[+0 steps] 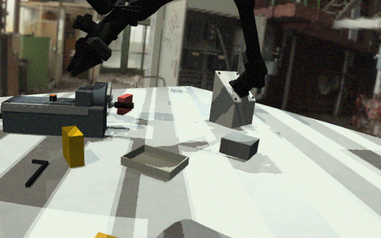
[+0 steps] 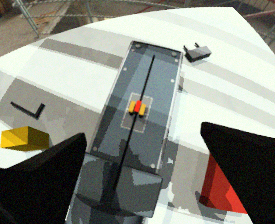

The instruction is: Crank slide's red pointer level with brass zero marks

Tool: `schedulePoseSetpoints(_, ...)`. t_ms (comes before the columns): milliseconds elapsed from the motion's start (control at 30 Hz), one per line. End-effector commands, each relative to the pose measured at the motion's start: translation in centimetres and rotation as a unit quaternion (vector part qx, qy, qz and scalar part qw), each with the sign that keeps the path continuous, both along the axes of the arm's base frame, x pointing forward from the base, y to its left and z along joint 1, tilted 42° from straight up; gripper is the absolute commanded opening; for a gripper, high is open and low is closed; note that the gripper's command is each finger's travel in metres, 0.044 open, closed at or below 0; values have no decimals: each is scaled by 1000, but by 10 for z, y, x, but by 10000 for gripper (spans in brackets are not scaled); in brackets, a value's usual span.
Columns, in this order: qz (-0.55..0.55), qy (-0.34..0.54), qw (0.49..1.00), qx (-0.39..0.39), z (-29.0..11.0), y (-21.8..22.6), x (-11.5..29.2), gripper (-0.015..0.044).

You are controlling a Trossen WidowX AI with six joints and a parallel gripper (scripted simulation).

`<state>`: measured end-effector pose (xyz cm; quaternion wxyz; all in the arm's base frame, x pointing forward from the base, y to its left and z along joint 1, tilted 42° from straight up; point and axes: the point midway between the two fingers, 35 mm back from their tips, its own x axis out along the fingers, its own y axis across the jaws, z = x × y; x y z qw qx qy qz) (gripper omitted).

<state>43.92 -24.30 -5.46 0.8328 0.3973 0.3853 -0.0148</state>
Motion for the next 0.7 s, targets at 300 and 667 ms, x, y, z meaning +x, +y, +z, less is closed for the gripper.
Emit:
schedulePoseSetpoints(300,0,1,1000,-1,40,-35,-8,440)
schedulePoseSetpoints(667,-50,35,998,2,60,-12,-33,440)
